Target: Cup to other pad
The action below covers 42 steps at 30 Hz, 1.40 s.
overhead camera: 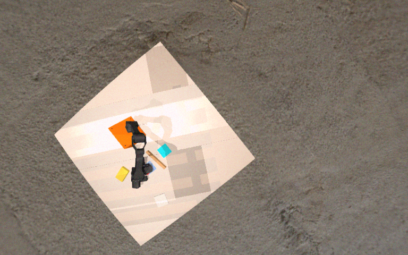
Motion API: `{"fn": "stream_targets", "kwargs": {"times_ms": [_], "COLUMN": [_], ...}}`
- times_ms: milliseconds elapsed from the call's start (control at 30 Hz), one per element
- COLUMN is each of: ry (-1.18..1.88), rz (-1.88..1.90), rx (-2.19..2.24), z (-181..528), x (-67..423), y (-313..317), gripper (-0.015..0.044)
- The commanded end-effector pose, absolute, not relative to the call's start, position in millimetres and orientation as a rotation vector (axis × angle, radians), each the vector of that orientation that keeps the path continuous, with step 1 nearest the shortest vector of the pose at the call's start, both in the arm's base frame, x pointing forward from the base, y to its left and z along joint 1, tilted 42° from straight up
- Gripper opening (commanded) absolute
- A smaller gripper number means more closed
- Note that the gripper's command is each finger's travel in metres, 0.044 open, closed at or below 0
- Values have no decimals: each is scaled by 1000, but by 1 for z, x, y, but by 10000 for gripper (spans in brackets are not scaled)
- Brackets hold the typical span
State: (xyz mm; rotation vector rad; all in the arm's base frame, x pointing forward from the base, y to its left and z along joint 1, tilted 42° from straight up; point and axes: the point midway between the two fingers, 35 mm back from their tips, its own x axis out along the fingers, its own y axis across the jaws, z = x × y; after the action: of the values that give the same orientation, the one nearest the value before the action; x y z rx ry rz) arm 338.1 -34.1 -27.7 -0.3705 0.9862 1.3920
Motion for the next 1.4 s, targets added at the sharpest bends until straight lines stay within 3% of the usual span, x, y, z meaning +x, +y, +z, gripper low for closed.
{"fn": "stream_targets", "kwargs": {"times_ms": [0, 633, 733, 1067, 1367], "ry": [987, 986, 986, 986, 987], "rz": [1394, 1395, 1396, 1396, 1395], "rx": [-360, -359, -369, -369, -367], "z": [-33, -49, -48, -48, -38], "x": [336, 332, 333, 333, 336], "y": [-28, -14, -16, -16, -25], "gripper": [148, 148, 69, 2, 0]}}
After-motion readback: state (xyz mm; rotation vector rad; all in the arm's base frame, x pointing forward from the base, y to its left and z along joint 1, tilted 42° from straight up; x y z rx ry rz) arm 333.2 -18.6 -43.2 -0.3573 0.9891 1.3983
